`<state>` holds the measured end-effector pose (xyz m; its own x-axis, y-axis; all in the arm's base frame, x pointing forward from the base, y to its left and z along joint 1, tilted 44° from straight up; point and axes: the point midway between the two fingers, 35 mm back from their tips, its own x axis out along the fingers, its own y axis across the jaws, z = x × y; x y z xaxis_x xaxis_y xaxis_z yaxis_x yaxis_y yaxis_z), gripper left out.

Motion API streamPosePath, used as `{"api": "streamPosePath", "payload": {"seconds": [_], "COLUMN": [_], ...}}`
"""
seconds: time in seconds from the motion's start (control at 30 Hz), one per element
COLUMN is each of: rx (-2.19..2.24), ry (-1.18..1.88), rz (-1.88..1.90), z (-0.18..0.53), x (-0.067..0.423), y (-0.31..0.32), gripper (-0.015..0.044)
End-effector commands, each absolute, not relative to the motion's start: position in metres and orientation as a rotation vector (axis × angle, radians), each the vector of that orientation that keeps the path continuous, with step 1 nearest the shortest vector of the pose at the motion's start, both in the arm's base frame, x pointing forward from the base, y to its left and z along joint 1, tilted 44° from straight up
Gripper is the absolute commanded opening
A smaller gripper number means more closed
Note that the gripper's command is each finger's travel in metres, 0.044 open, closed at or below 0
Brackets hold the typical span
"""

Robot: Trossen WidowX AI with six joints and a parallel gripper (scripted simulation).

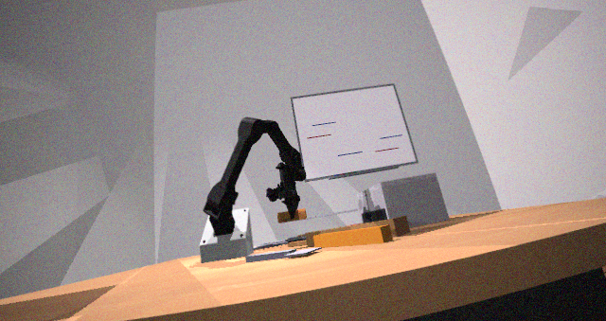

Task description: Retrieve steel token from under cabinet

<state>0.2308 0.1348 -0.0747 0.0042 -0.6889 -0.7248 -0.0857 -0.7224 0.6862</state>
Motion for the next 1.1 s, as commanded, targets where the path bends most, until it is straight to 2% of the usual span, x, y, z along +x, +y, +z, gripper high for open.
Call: {"api": "streamPosePath", "payload": {"seconds": [0.0, 1.07], "rx": [1.852, 1.907], "ry": [-0.79, -0.877], "rz": [-1.757, -1.75], "z": [-0.071, -0.042], "x": [0.238, 0.24], "y": [0.145, 0.17], "gripper": [0.0, 0.0]}}
